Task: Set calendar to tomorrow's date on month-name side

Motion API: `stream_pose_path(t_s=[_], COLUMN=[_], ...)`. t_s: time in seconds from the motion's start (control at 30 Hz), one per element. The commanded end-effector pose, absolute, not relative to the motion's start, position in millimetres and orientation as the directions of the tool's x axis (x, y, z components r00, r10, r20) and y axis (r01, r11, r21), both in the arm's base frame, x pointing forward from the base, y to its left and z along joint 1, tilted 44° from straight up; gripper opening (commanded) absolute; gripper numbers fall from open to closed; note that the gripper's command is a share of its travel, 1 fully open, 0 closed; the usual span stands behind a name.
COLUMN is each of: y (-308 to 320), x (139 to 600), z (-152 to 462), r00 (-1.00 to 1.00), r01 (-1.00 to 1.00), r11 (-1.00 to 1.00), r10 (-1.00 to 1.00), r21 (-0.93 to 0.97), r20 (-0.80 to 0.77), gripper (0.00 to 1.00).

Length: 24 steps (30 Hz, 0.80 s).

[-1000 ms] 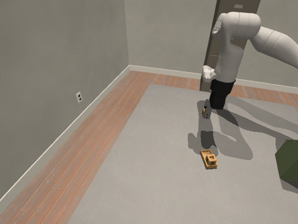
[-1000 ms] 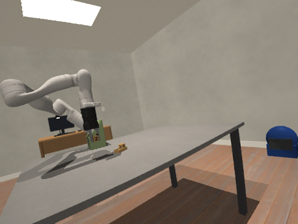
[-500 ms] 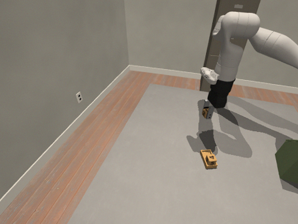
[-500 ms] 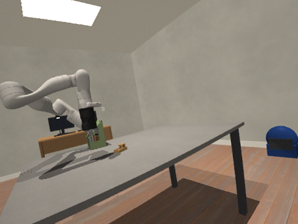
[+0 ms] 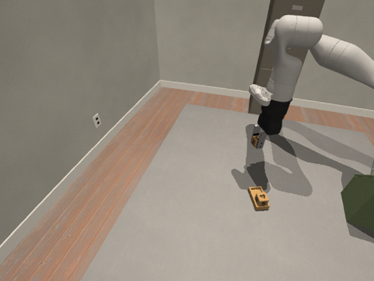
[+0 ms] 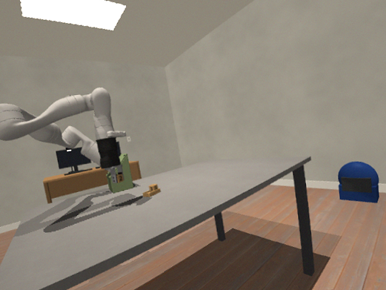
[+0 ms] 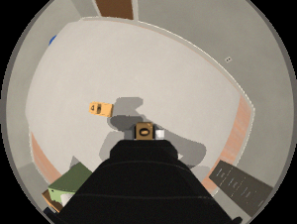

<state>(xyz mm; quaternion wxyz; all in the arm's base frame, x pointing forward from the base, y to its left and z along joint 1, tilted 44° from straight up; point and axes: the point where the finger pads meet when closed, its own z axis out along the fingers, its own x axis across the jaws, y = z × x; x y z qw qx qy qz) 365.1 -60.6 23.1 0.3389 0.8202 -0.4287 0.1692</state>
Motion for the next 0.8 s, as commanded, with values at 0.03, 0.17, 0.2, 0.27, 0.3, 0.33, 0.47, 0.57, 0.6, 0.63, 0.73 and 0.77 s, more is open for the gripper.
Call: stream_pose_path(t_s=[0.03, 0.17, 0.2, 0.27, 0.3, 0.33, 0.47, 0.57, 0.6, 0.63, 0.73, 0.77], y=[-60.1, -60.4, -60.9, -61.6, -61.6, -62.6, -69.7, -78.0, -81.1, -84.4, -94.8, -98.3], x=[365.5, 365.5, 365.6, 365.6, 365.6, 365.6, 365.7, 365.9, 365.9, 366.0, 366.2, 366.2], z=[23.5, 23.2, 22.7, 22.0, 22.0, 21.0, 13.8, 5.6, 2.4, -0.9, -11.4, -14.9], r00=[0.575, 0.576, 0.577, 0.579, 0.579, 0.581, 0.583, 0.583, 0.583, 0.583, 0.583, 0.583], r01=[-0.818, -0.817, -0.817, -0.815, -0.815, -0.814, -0.812, -0.812, -0.812, -0.812, -0.812, -0.812], r11=[-0.404, -0.404, -0.405, -0.406, -0.406, -0.408, -0.409, -0.409, -0.409, -0.409, -0.409, -0.409], r10=[-0.588, -0.588, -0.587, -0.587, -0.587, -0.586, -0.585, -0.585, -0.585, -0.585, -0.585, -0.585], r21=[0.410, 0.410, 0.411, 0.412, 0.412, 0.414, 0.415, 0.415, 0.415, 0.415, 0.415, 0.415], r20=[0.569, 0.568, 0.568, 0.567, 0.567, 0.565, 0.564, 0.564, 0.564, 0.564, 0.564, 0.564], gripper=[0.57, 0.57, 0.57, 0.57, 0.57, 0.57, 0.57, 0.57, 0.57, 0.57, 0.57, 0.57])
